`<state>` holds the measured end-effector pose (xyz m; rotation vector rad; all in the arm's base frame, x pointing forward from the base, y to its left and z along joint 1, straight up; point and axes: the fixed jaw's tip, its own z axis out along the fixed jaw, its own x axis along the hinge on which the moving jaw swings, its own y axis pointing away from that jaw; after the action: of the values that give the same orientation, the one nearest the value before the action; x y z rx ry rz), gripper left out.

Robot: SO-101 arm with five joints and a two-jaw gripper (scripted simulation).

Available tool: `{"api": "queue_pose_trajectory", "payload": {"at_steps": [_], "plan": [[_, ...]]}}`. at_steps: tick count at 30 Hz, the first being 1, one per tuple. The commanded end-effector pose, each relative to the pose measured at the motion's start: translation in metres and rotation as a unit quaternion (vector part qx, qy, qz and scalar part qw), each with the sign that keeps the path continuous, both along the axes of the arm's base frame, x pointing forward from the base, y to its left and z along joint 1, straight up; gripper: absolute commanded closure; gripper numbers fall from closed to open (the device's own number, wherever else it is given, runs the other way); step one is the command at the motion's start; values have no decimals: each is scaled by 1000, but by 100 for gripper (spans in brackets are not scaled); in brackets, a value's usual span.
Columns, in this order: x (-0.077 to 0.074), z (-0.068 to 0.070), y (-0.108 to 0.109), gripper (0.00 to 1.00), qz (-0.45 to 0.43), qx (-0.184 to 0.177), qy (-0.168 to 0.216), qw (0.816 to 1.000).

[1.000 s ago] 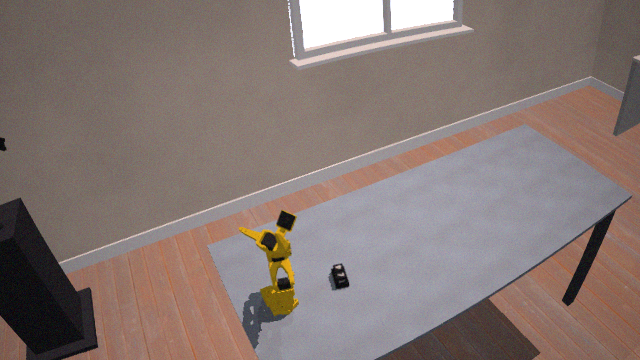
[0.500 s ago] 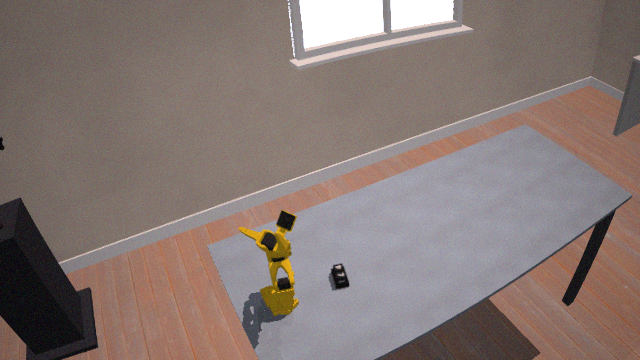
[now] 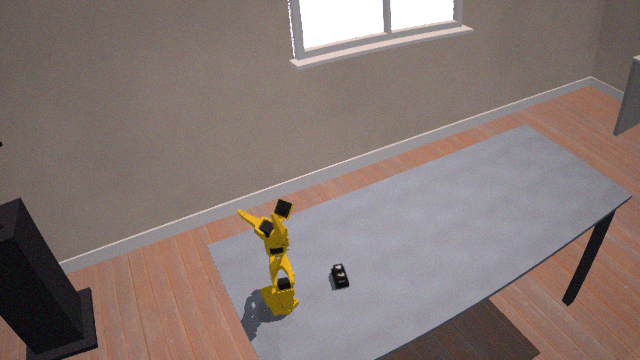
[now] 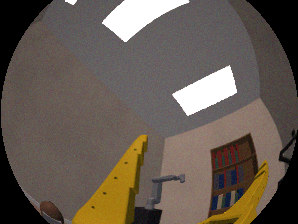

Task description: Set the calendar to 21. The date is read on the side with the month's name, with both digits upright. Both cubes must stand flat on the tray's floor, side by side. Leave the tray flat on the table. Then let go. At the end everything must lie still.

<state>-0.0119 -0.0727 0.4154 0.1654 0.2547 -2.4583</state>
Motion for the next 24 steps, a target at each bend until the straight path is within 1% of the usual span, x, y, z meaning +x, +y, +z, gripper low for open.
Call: {"api": "queue_pose_trajectory", "payload": {"at_steps": [1, 7, 11, 15, 24], "plan": [[5, 2, 20, 33, 0, -34, 8, 999], [17, 2, 69, 54, 0, -115, 28, 993], [22, 0, 87, 63, 0, -146, 36, 989], [23, -1, 92, 65, 0, -154, 38, 987], [22, -1, 90, 65, 2, -148, 36, 988]]}}
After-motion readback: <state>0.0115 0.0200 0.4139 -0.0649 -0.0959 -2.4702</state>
